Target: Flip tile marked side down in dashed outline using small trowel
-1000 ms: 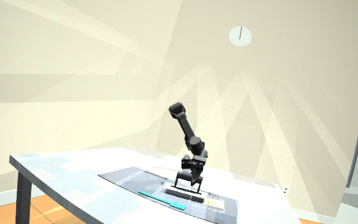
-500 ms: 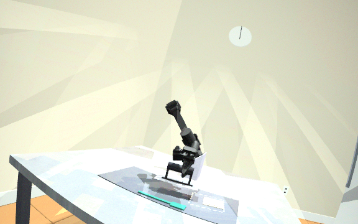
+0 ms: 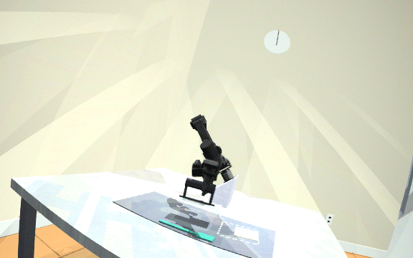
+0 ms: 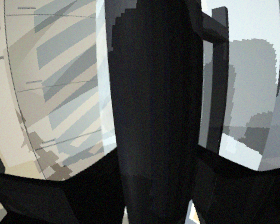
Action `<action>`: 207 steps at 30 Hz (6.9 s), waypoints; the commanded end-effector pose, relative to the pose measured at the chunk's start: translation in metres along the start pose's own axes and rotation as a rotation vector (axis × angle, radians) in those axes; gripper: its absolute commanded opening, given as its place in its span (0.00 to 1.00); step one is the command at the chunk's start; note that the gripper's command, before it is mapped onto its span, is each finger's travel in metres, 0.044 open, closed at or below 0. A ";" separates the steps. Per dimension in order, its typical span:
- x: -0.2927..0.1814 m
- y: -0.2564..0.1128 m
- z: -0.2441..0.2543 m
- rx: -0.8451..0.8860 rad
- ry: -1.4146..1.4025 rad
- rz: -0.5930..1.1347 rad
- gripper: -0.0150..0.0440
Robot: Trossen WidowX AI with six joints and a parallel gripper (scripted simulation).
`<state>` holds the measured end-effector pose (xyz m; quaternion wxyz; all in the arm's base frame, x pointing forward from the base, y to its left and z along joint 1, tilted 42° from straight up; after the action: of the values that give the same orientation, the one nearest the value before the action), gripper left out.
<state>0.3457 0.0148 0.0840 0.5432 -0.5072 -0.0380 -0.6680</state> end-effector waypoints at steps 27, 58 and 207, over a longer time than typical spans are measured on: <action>0.001 -0.002 0.003 0.016 -0.003 0.004 0.25; -0.164 0.033 0.058 -0.035 0.019 0.068 0.25; -0.073 0.066 0.044 -0.155 0.004 0.216 0.25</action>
<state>0.4180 0.0804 0.0006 0.5612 -0.5524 0.0722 -0.6121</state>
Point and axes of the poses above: the point midway between the two fingers, 35 mm back from their tips, its own y axis out along the fingers, its own z axis across the jaws, x = y × z, the point moved 8 cm from there along -y, back along the fingers, and after that the axes turned 5 degrees about -y, right-handed, at the moved point
